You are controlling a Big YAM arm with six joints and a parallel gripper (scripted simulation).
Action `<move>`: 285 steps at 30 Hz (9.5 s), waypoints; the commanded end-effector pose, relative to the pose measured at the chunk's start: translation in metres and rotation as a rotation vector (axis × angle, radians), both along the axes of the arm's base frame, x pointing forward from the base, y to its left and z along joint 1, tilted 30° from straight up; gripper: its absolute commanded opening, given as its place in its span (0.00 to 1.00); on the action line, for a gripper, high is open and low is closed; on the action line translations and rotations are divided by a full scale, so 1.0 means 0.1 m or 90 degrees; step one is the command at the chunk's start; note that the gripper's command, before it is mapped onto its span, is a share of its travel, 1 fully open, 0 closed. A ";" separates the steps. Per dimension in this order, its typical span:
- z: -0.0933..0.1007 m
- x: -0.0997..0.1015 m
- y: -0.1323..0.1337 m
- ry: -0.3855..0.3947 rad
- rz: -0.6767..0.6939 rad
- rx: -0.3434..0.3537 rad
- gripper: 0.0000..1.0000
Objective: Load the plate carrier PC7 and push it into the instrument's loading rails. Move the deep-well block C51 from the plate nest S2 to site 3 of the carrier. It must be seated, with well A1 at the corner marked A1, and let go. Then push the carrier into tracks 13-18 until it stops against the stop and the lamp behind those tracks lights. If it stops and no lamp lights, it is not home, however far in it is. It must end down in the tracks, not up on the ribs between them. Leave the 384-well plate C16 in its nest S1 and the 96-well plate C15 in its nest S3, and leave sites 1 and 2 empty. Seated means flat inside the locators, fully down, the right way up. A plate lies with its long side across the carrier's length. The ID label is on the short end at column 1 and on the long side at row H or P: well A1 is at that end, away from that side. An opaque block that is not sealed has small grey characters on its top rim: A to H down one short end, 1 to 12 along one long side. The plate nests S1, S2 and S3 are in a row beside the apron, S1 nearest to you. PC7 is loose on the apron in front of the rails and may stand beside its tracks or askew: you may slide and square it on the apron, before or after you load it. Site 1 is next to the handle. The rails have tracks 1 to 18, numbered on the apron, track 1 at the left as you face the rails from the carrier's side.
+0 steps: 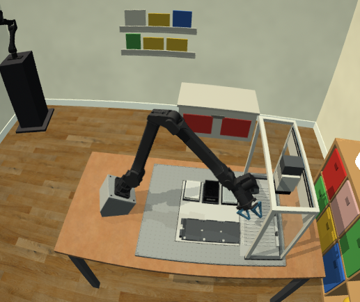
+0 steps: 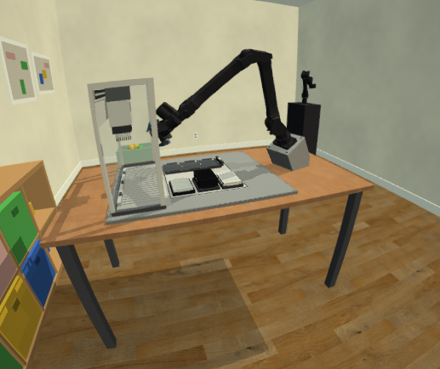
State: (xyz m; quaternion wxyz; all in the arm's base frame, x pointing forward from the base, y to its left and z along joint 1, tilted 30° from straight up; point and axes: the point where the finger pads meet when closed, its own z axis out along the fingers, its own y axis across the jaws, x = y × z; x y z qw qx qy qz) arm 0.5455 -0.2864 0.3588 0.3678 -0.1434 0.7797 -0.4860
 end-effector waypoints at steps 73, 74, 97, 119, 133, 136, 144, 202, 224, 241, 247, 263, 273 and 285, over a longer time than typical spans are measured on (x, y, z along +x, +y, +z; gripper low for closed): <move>-0.76 -2.15 1.89 0.131 -0.087 0.779 1.00; -0.76 -2.15 1.89 0.131 -0.087 0.779 1.00; -0.89 -1.20 2.69 -0.047 -0.338 1.004 1.00; -1.03 -0.97 3.05 -0.241 -0.640 1.198 1.00; -1.04 -0.97 3.02 -0.399 -0.858 1.303 1.00; -1.04 -0.97 3.02 -0.399 -0.858 1.303 1.00; -1.46 -0.85 3.06 -0.383 -0.881 1.279 1.00; -1.87 -0.56 3.08 -0.384 -0.874 1.282 1.00; -1.86 -0.48 3.06 -0.389 -0.862 1.292 1.00; -1.85 -0.48 3.06 -0.389 -0.862 1.292 0.00; -1.85 -0.48 3.06 -0.389 -0.862 1.292 0.00; -1.40 -0.60 3.03 -0.400 -0.843 1.308 0.00; -1.21 -0.71 3.01 -0.400 -0.840 1.308 0.00; -0.92 -0.89 2.99 -0.401 -0.839 1.310 0.00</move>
